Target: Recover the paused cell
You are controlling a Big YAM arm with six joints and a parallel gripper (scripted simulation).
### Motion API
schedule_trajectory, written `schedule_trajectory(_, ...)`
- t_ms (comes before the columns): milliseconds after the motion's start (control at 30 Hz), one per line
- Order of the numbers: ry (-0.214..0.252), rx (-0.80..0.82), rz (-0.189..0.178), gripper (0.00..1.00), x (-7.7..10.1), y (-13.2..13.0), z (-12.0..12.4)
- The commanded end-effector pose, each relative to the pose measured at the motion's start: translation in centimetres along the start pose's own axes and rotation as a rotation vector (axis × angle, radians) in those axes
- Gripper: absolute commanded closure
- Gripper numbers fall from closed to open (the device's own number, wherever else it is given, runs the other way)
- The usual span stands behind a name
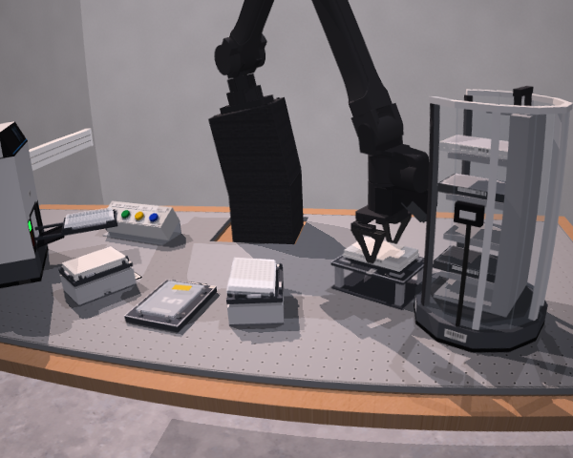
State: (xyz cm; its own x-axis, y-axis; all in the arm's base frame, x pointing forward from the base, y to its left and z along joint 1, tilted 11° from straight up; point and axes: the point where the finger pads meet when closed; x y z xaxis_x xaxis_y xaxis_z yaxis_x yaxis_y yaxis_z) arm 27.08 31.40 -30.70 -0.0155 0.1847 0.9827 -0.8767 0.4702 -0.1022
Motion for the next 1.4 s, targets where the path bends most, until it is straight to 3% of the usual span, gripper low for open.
schedule_trajectory(0,-0.024,-0.007,0.005,0.16,-0.45,-0.72,-1.36)
schedule_trajectory(1367,-0.015,-0.005,0.004,0.16,-1.15,-0.61,-0.94)
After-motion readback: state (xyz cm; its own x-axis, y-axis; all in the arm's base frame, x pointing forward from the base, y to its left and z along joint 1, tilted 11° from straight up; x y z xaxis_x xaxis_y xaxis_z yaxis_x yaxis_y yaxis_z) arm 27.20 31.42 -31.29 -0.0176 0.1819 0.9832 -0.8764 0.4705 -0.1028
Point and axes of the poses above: the point where the finger pads meet when closed, its own x axis back along the fingers, its own y axis across the jaws, z = x × y, and after that the axes turned 6 degrees about -x, right-handed
